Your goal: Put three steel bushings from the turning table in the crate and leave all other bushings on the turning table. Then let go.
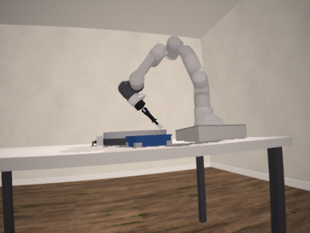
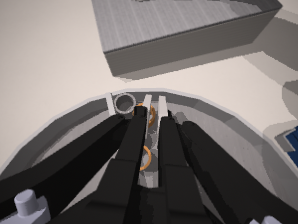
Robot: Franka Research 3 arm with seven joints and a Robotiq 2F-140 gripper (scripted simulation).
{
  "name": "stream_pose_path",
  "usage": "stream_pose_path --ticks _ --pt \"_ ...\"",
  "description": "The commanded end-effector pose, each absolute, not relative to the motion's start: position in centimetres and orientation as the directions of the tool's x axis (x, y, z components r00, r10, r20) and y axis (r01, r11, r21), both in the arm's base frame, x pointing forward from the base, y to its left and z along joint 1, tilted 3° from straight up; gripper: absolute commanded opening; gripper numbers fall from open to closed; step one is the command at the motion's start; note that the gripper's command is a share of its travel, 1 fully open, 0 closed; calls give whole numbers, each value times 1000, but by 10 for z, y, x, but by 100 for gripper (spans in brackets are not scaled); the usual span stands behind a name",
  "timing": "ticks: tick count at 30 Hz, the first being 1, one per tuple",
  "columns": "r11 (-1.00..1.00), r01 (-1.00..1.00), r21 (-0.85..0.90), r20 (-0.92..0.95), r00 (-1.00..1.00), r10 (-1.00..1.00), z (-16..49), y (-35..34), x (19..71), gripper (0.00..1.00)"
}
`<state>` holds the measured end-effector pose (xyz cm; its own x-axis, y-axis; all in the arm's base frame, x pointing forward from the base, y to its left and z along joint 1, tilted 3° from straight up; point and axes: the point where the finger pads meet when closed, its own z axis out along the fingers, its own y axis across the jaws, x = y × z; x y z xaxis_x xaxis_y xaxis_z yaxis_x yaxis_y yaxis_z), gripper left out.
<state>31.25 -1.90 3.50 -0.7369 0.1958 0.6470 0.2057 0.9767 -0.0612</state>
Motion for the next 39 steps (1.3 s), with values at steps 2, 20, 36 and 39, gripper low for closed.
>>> stream_pose_path --ticks 2,20,36,39 --pt "976 207 -66 646 -737 200 35 -21 313 6" --pt "976 207 -66 646 -737 200 35 -21 313 6" --pt "976 207 -66 646 -737 200 24 -21 313 6" --pt "976 207 -66 646 -737 200 24 -21 313 6"
